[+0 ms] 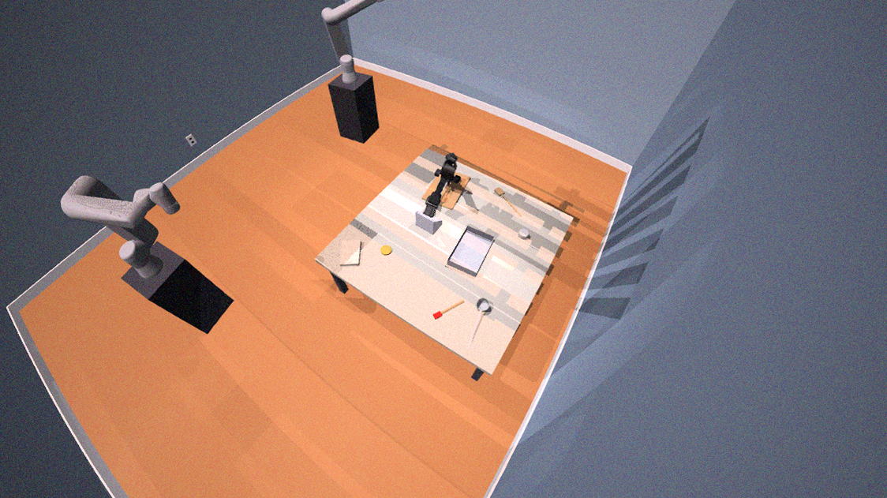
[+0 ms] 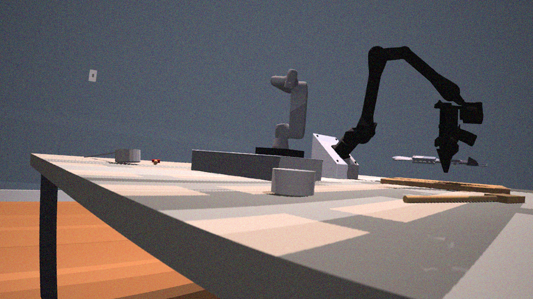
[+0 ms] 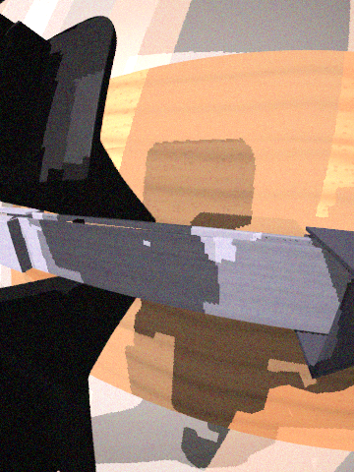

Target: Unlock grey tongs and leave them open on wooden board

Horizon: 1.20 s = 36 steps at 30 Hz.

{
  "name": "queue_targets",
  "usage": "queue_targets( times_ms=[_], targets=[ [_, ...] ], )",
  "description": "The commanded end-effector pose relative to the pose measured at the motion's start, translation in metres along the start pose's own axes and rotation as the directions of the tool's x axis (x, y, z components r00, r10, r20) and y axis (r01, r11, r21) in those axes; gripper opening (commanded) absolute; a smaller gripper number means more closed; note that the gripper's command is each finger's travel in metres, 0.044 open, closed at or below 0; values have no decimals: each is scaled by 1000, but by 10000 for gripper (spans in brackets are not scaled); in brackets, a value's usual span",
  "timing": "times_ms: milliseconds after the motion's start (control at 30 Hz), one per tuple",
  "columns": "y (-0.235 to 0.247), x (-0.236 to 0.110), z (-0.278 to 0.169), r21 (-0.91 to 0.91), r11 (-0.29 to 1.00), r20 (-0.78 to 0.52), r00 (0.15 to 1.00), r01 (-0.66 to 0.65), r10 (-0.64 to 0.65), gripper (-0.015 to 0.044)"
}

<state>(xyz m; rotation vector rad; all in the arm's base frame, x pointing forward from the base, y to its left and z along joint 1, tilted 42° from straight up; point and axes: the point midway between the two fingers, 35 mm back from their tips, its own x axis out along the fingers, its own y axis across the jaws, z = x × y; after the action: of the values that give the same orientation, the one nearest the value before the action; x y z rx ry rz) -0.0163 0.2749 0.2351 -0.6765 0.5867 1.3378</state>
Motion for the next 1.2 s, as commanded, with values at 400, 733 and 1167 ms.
queue_targets(
  times_ms=[400,733,1167],
  targets=[
    [0,1,0,-1,1000,0,1000,-1,1,139],
    [0,1,0,-1,1000,0,1000,-1,1,401],
    [-58,-21,8,-12,1000,-51,999,1,-2,440]
  ],
)
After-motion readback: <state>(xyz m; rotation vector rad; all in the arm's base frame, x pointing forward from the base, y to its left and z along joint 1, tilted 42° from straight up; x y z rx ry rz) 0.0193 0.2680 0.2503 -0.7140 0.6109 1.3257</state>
